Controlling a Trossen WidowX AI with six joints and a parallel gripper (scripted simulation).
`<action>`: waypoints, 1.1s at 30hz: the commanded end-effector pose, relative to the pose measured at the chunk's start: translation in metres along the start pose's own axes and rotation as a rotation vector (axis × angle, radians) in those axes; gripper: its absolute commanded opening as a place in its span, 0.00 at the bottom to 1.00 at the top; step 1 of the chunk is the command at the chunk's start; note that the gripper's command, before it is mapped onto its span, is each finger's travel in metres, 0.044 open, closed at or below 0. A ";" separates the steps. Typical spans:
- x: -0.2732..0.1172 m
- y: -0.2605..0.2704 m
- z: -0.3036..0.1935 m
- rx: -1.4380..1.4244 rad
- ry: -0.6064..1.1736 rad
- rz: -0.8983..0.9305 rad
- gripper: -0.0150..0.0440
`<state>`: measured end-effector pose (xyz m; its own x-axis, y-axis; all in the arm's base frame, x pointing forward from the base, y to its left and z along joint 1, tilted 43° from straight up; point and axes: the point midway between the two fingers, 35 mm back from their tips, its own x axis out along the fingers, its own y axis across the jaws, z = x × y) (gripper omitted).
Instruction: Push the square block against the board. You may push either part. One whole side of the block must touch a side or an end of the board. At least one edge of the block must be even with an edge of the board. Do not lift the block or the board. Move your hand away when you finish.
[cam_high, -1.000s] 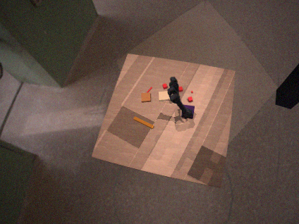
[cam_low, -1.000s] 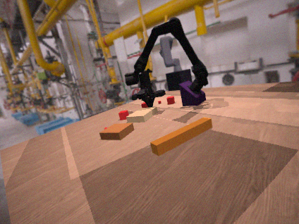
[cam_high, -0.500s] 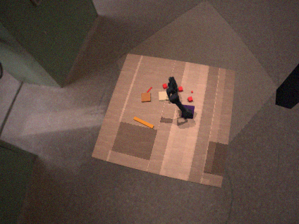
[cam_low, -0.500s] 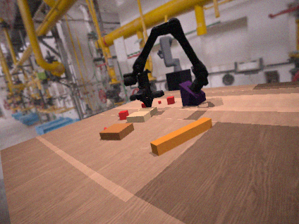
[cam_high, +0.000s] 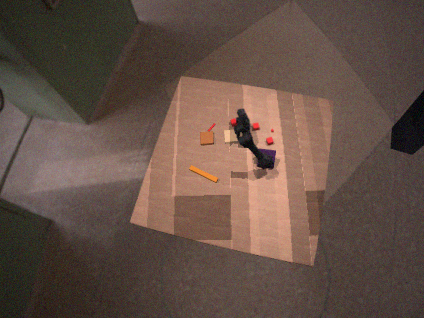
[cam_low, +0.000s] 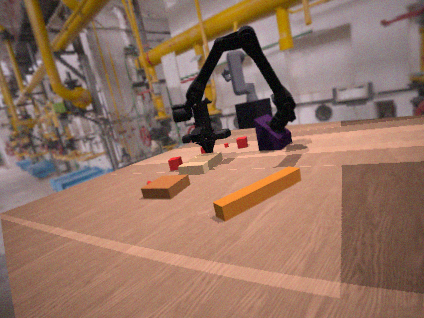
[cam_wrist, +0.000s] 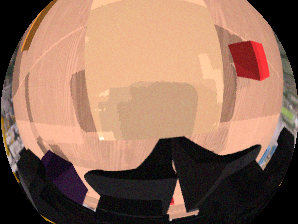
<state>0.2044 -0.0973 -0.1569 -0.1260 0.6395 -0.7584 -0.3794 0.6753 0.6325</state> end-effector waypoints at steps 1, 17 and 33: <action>0.000 -0.001 0.006 0.001 -0.005 -0.001 0.25; -0.001 -0.003 0.021 0.001 -0.006 -0.003 0.25; -0.002 -0.005 0.037 0.001 -0.007 -0.004 0.25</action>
<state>0.2350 -0.0919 -0.1524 -0.1210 0.6345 -0.7634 -0.3777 0.6818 0.6265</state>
